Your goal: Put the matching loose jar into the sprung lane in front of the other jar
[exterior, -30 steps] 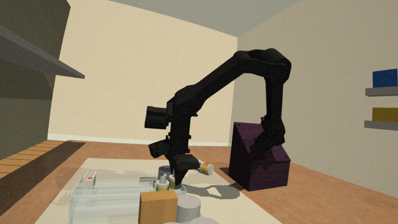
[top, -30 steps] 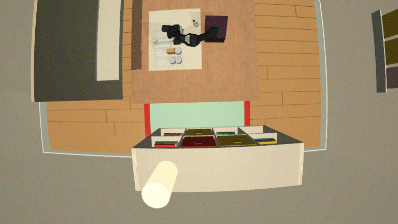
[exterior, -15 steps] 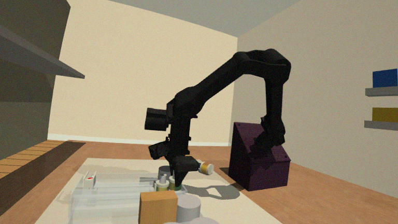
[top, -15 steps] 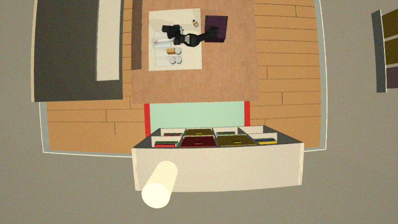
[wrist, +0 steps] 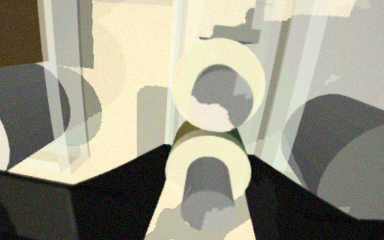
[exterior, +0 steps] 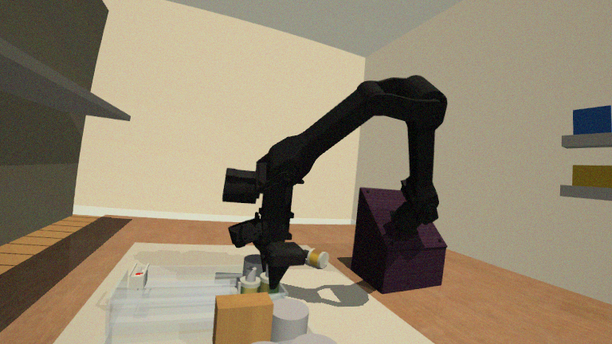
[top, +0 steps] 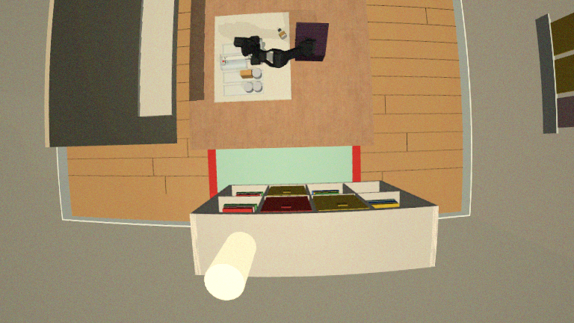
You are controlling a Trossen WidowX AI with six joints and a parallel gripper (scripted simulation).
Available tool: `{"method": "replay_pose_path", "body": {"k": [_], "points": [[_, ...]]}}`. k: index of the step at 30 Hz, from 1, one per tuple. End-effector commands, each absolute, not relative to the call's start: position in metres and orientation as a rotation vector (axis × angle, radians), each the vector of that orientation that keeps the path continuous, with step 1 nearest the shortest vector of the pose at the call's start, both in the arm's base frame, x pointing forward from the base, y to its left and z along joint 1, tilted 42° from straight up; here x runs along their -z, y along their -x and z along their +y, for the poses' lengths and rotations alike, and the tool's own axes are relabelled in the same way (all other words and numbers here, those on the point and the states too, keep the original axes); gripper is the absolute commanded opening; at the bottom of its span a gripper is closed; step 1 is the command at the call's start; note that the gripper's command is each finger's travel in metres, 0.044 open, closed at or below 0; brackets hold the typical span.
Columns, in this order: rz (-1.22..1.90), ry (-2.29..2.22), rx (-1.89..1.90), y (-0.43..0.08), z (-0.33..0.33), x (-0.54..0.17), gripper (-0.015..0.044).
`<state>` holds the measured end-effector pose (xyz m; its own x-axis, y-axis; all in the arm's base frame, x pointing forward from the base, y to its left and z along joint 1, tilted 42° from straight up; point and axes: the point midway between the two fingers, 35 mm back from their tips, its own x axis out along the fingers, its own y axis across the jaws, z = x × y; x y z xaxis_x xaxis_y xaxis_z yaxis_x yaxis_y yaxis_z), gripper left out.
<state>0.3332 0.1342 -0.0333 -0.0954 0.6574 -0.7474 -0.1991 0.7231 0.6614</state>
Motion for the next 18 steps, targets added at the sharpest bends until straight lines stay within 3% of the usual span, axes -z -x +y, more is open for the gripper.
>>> {"method": "replay_pose_path", "body": {"k": [1, 18], "points": [[1.494, -0.396, -0.751, -0.3358, 0.1358, 0.0338, 0.0000], [1.494, -0.396, -0.751, -0.3341, 0.1379, 0.0379, 0.0000]]}}
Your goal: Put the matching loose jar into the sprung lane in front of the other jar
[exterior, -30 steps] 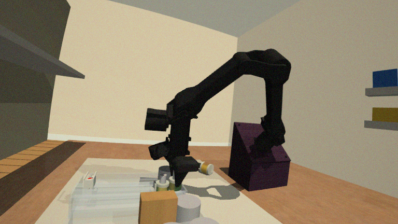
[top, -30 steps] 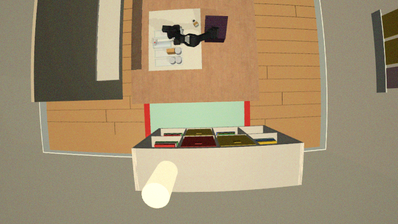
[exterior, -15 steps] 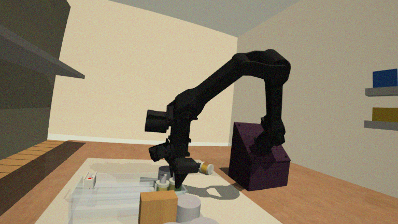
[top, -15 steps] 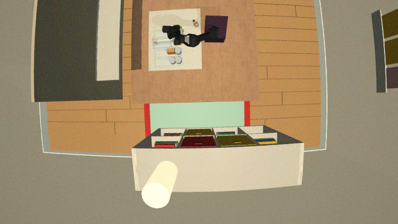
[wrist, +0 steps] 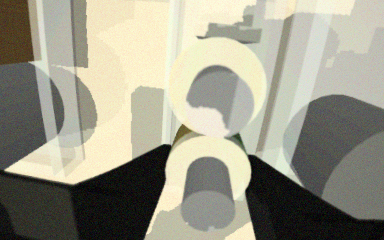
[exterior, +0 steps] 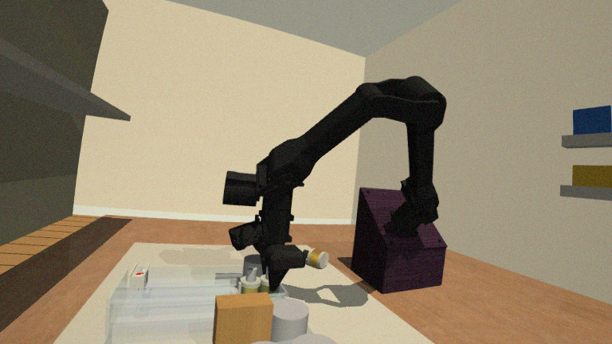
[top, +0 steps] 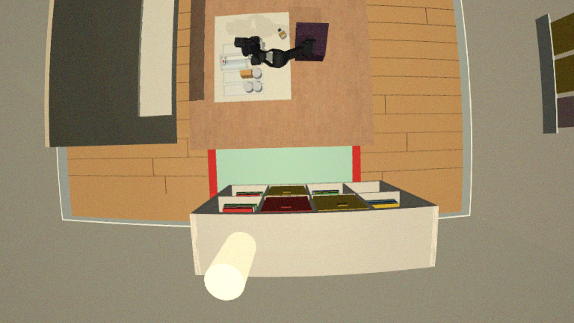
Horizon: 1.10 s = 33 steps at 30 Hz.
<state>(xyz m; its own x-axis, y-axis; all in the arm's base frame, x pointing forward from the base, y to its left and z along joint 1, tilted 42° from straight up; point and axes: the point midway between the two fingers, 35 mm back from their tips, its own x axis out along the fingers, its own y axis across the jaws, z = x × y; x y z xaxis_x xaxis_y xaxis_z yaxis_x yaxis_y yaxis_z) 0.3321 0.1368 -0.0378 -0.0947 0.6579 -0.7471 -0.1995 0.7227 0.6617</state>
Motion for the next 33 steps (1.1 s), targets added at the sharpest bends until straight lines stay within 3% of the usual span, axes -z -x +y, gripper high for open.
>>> {"method": "replay_pose_path", "body": {"k": [1, 33], "points": [[1.494, -0.396, -0.751, -0.3339, 0.1379, 0.0379, 0.0000], [1.494, -0.397, -0.751, -0.3287, 0.1368, 0.0384, 0.0000]]}}
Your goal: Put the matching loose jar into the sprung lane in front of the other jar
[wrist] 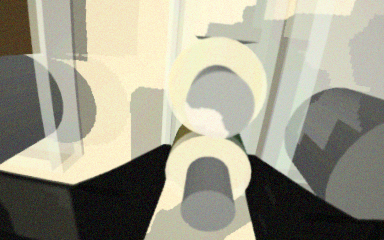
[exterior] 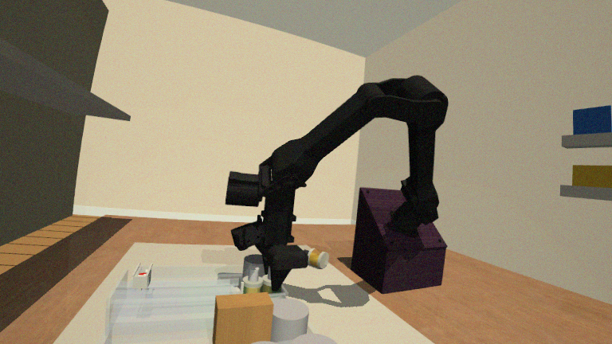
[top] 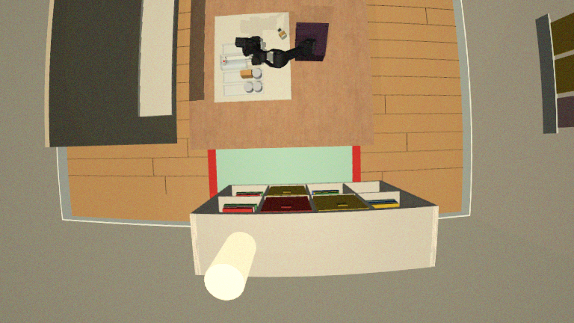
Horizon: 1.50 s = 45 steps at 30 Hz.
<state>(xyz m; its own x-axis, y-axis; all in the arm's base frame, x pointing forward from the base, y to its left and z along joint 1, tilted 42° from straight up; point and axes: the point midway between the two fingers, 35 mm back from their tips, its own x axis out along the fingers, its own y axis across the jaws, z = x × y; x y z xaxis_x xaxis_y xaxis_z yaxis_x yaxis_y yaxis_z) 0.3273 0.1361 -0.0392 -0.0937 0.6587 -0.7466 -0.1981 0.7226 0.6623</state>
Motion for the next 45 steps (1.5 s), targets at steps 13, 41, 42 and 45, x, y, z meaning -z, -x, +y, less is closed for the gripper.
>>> {"method": "replay_pose_path", "body": {"k": [13, 41, 42, 45], "points": [[1.494, -0.397, -0.751, -0.3258, 0.1360, 0.0389, 0.0000], [1.495, -0.397, -0.751, -0.3240, 0.1348, 0.0392, 0.0286], [1.495, -0.396, -0.750, -0.3242, 0.1336, 0.0379, 0.0286], [1.495, -0.396, -0.750, -0.3252, 0.1277, 0.0315, 0.0286]]}}
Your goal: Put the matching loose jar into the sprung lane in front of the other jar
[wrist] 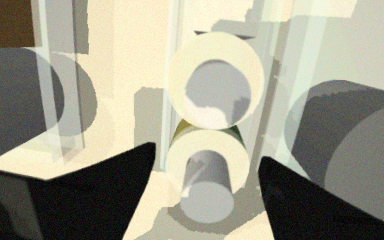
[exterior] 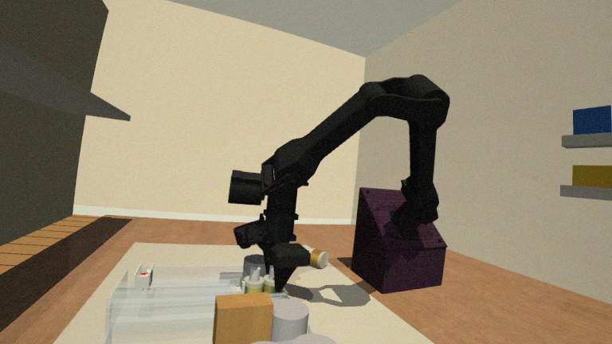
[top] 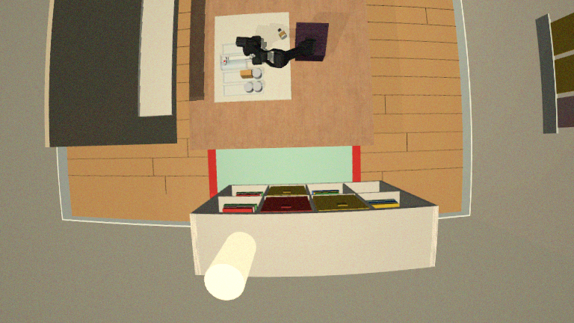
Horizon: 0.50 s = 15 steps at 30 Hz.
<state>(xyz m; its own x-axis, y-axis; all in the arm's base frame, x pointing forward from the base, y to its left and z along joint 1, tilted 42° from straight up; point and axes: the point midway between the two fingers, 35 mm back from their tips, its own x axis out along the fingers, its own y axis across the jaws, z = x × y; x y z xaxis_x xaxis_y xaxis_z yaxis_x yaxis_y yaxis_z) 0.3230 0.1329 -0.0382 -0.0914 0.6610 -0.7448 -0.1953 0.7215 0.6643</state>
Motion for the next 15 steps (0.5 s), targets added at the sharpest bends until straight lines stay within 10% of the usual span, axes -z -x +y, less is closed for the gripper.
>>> {"method": "replay_pose_path", "body": {"k": [1, 15], "points": [[1.495, -0.396, -0.750, -0.326, 0.125, 0.028, 0.0286], [1.496, -0.396, -0.749, -0.310, 0.118, 0.026, 0.0286]]}}
